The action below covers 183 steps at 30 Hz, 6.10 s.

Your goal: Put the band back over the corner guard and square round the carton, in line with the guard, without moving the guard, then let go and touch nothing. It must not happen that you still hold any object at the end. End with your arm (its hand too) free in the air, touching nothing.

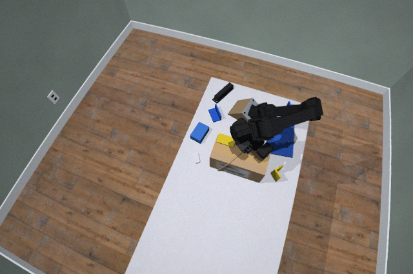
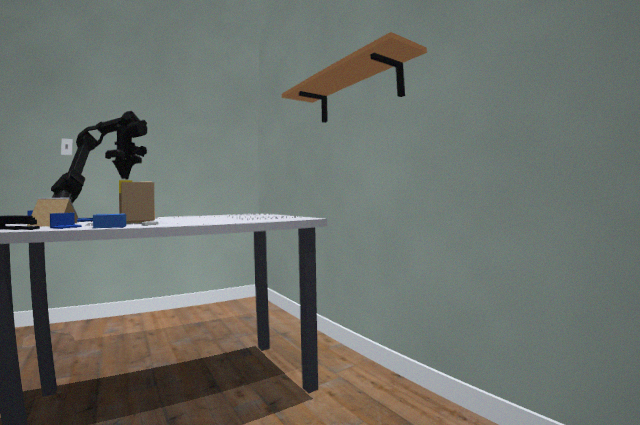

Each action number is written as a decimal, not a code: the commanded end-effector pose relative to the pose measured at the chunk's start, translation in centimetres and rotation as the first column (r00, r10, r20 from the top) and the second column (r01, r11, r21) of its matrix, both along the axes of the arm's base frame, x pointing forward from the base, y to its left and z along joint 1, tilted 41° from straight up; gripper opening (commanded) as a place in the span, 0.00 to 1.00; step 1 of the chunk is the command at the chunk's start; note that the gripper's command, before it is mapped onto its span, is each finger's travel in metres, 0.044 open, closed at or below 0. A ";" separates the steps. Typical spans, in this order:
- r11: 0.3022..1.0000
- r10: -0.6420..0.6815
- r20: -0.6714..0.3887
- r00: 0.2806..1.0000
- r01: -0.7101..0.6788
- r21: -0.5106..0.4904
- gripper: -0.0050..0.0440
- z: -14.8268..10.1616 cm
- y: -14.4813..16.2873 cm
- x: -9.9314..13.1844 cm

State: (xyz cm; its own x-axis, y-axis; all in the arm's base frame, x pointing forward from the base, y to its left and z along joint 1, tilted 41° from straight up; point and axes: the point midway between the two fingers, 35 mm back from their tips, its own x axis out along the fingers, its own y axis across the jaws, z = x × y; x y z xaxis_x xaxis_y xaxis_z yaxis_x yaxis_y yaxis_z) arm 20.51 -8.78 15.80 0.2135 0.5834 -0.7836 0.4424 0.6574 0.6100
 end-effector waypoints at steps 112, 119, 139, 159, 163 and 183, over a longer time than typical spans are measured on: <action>0.993 -0.098 -0.004 0.995 0.097 -0.063 0.10 0.0 0.1 -4.7; 0.994 -0.091 -0.010 0.996 0.090 -0.056 0.10 -0.3 -0.5 -4.5; 0.998 -0.063 -0.028 0.998 0.062 -0.029 0.10 -1.7 -2.9 -3.8; 0.999 -0.036 -0.042 0.998 0.036 0.002 0.10 -3.4 -5.1 -3.4; 0.999 -0.030 -0.044 0.999 0.030 0.010 0.10 -3.8 -5.6 -3.4; 0.999 -0.002 -0.052 0.999 0.004 0.045 0.10 -5.9 -7.6 -3.2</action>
State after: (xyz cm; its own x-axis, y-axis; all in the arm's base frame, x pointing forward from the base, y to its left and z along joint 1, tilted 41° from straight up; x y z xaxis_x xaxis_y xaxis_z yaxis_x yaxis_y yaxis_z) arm 17.86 -15.71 10.57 0.2016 0.6146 -0.7626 0.4681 0.6235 0.6262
